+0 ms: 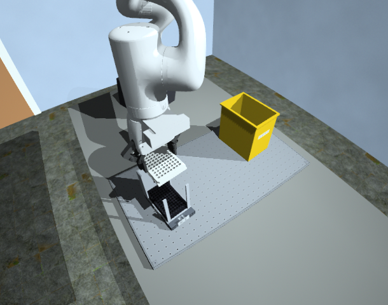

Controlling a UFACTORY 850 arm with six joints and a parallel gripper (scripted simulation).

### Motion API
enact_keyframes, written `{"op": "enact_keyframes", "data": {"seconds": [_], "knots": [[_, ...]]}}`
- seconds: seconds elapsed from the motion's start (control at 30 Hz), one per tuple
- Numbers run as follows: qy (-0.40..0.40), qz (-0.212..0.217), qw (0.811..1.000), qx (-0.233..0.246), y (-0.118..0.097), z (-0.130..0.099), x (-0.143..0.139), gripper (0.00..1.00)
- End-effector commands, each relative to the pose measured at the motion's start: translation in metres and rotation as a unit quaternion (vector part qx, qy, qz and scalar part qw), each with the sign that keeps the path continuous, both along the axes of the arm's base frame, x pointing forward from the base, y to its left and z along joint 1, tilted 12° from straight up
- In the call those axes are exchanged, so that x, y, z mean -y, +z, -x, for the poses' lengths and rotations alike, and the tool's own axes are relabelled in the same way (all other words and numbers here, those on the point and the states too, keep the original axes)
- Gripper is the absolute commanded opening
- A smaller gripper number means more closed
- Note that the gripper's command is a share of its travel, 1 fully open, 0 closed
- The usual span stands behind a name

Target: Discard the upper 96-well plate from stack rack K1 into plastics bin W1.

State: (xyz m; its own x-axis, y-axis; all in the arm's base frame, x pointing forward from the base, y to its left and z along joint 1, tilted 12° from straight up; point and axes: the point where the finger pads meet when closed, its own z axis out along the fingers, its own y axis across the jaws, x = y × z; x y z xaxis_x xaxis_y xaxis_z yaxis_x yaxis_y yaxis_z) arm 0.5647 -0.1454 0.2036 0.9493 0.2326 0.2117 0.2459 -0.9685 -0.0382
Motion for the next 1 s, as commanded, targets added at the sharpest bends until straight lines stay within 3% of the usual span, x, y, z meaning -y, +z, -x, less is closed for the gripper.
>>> {"op": "enact_keyframes", "data": {"seconds": [0.0,0.3,0.77,0.97], "knots": [[0.0,0.0,1.0,0.001,0.008,0.001,0.001,0.0],[0.0,0.0,1.0,0.001,0.023,0.004,0.002,0.0],[0.0,0.0,1.0,0.001,0.023,0.004,0.002,0.0],[-0.012,-0.002,1.0,0.0,0.022,0.01,-0.017,0.0]]}}
